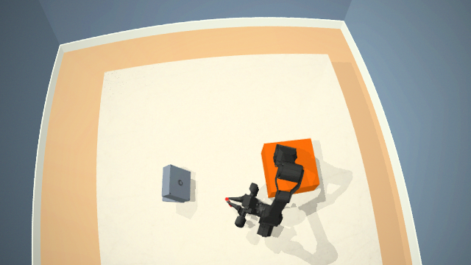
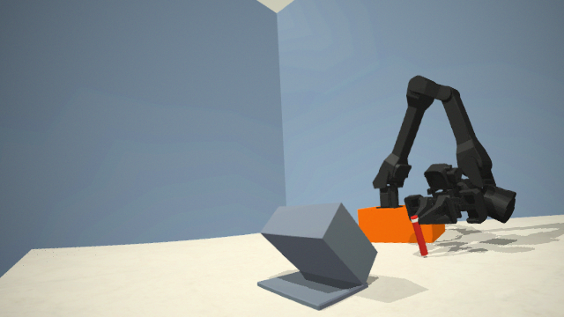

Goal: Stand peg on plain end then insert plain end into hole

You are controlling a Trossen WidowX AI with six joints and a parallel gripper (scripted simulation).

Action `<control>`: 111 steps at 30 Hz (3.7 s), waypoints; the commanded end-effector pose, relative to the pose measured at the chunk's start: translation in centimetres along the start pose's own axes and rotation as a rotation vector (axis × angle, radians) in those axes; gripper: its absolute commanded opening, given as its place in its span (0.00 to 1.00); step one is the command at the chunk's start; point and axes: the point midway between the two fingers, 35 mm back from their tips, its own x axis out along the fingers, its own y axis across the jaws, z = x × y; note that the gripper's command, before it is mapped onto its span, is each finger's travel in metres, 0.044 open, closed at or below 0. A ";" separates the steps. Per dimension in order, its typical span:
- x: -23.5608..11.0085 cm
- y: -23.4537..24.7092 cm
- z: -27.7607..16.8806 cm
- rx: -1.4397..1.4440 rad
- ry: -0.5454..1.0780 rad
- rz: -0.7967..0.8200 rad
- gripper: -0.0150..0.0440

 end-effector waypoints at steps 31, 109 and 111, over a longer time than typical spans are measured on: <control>-0.3 0.1 -0.6 0.008 0.003 0.004 0.34; -1.7 0.3 -1.2 -0.020 -0.039 0.010 0.34; -1.7 0.3 -1.2 -0.021 -0.040 0.010 0.34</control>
